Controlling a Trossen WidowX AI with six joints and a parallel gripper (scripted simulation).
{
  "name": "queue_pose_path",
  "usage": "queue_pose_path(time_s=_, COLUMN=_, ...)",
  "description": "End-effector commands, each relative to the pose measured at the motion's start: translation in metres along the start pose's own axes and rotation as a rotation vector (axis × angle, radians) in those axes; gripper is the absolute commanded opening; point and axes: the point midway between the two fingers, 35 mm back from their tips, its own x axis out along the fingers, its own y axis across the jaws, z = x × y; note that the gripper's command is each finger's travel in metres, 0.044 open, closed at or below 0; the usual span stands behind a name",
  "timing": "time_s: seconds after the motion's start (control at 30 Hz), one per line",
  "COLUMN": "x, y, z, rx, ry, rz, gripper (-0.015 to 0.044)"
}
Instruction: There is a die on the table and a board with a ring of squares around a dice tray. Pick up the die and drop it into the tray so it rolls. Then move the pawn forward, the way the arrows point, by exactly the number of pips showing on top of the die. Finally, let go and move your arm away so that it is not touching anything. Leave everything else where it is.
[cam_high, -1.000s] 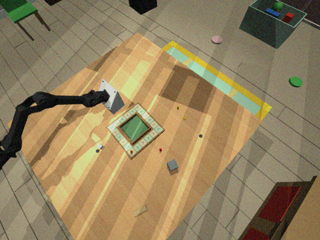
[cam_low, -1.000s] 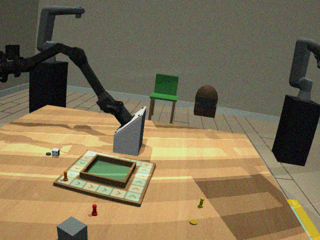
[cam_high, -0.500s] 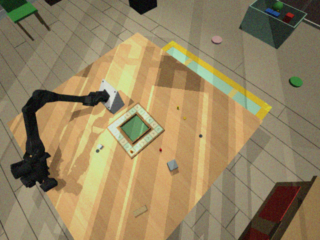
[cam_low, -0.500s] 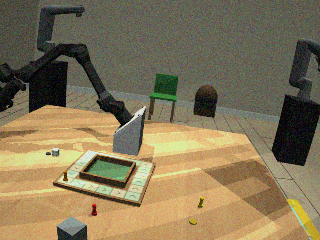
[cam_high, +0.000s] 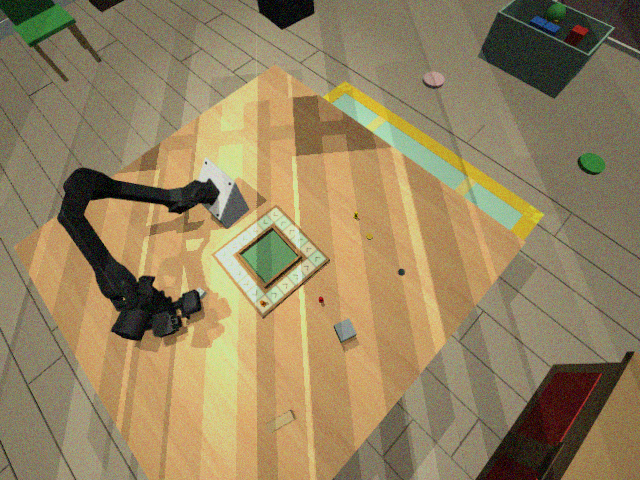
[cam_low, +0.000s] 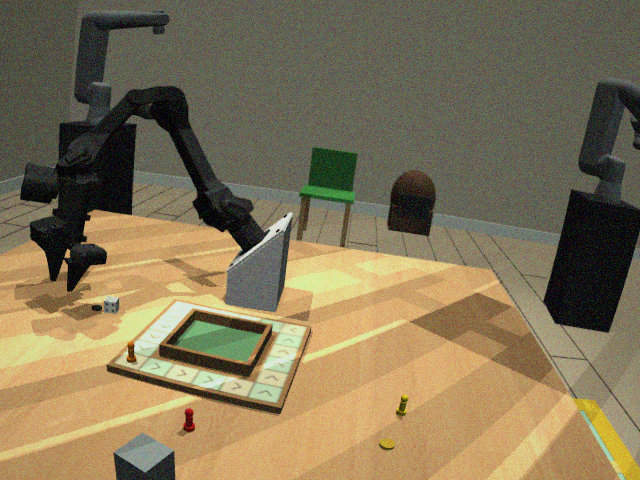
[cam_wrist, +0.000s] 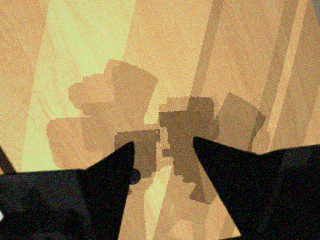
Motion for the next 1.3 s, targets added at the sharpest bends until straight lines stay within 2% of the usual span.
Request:
queue_pose_path(time_s=0.0, x=-0.012, y=0.055, z=-0.047, rx=-0.419, ry=0.131, rz=0.073, gripper=0.0275)
queue_pose_path(time_s=0.1, x=-0.018, y=0.071, z=-0.065, rx=-0.579, ry=0.172, rz=0.095, gripper=0.0275)
queue_pose_path(time_s=0.5, x=-0.018, y=0.065, z=-0.068, rx=-0.582, ry=0.173, rz=0.095, gripper=0.0275)
queue_pose_path(time_s=1.27, x=0.018, y=0.066, z=-0.075, rx=-0.582, ry=0.173, rz=0.094, gripper=0.0275)
